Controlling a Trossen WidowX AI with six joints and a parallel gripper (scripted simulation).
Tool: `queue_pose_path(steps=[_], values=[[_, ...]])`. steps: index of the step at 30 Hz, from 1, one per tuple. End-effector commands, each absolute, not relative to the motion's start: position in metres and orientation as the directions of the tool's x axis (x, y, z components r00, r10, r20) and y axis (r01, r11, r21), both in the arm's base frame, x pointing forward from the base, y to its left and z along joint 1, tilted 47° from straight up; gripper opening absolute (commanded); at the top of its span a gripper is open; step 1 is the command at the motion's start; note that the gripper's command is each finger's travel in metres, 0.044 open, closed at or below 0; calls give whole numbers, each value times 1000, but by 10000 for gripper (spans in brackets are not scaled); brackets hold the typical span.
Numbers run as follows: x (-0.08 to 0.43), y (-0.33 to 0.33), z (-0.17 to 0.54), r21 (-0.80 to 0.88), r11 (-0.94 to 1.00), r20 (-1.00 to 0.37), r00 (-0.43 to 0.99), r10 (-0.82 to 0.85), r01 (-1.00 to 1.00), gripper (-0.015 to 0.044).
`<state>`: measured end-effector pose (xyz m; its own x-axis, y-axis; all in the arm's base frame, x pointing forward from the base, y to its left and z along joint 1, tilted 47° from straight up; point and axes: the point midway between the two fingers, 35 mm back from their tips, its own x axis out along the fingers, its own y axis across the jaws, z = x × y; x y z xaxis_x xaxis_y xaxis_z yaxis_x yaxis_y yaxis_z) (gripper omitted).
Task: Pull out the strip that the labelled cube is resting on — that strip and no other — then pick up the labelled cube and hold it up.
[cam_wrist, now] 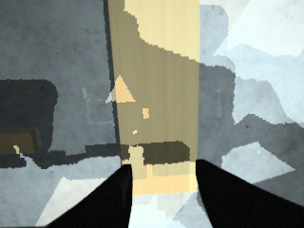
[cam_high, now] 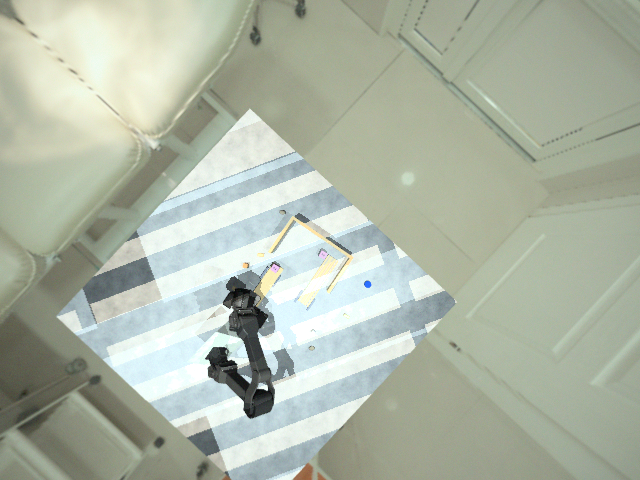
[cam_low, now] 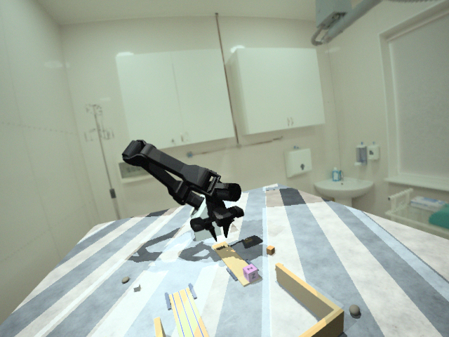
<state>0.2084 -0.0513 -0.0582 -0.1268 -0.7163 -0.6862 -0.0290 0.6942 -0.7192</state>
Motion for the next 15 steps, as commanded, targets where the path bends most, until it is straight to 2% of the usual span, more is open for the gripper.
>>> queue_pose_path(steps=[1, 7, 15], values=[[225, -51, -59, -720, 693, -685, -122, -718, -37, 289], [241, -50, -60, -720, 693, -685, -121, -718, -36, 440], [264, -50, -61, -720, 693, -685, -120, -718, -35, 440]])
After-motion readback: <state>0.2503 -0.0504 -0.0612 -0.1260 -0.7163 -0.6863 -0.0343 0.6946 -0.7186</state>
